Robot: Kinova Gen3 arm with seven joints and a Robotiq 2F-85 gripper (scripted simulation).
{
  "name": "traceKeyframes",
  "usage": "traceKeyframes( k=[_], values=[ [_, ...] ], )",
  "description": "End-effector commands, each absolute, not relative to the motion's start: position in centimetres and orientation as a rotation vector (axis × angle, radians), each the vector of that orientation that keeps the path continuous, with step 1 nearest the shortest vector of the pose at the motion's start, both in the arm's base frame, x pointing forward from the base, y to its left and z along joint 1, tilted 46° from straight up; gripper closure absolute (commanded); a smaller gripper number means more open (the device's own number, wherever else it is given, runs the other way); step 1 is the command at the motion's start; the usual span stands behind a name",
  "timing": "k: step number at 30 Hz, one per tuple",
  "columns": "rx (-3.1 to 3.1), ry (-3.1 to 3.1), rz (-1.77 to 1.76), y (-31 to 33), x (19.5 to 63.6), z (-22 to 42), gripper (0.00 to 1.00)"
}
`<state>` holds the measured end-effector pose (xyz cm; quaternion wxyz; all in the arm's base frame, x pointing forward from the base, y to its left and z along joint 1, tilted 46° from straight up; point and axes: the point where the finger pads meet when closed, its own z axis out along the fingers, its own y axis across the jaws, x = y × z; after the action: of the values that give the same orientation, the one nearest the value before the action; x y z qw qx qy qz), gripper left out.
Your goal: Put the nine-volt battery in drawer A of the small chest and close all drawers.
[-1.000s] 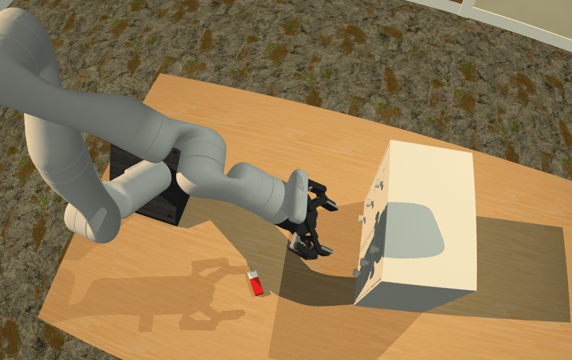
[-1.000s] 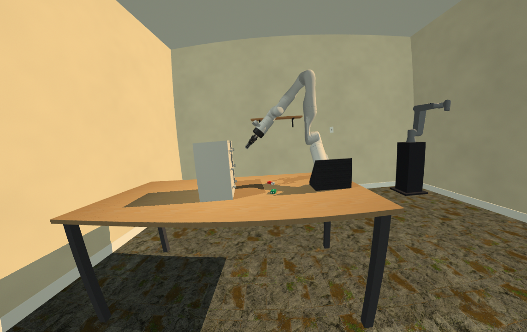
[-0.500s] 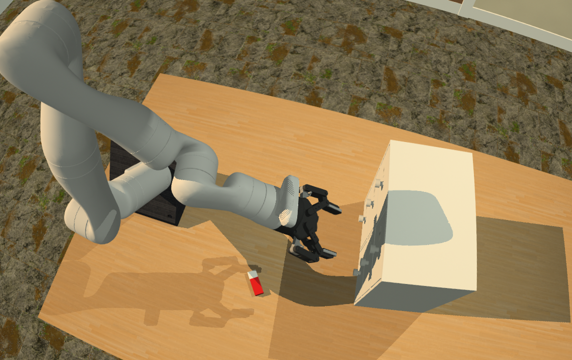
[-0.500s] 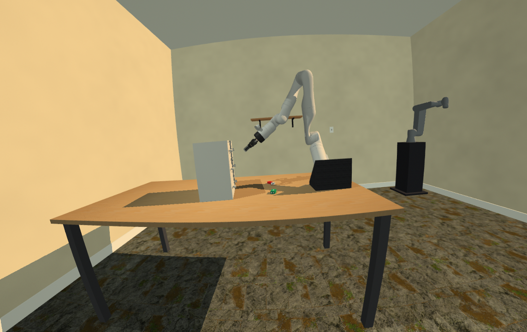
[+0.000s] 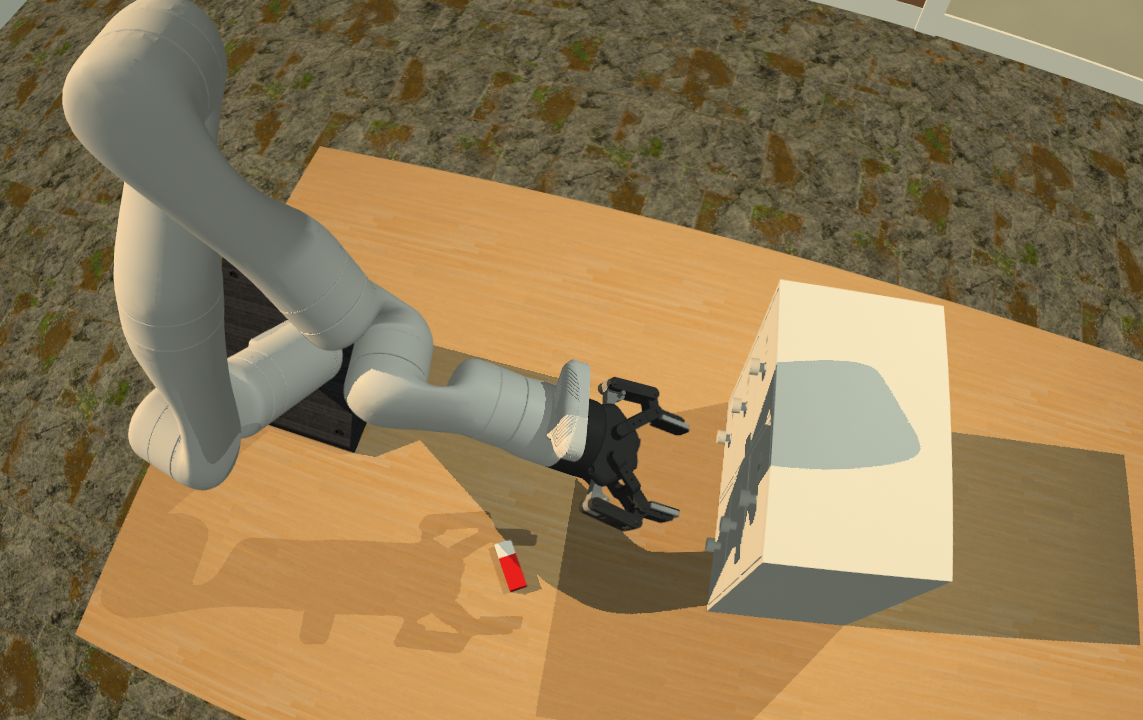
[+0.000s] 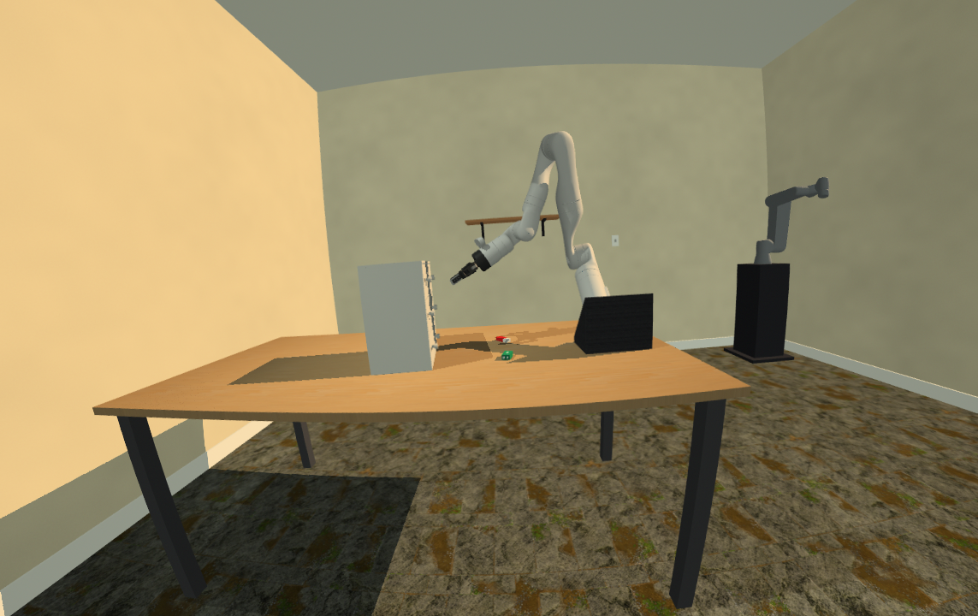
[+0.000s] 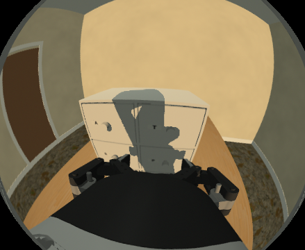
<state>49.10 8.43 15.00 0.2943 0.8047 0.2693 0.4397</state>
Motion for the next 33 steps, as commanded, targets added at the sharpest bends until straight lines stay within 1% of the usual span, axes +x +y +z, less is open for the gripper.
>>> traceKeyframes(
  k=[1, 33],
  values=[
    [2.136, 0.711, 1.161, 7.73, 49.10, 14.81, 0.00],
    [2.131, 0.728, 1.200, 7.77, 49.18, 14.52, 0.00]
  ],
)
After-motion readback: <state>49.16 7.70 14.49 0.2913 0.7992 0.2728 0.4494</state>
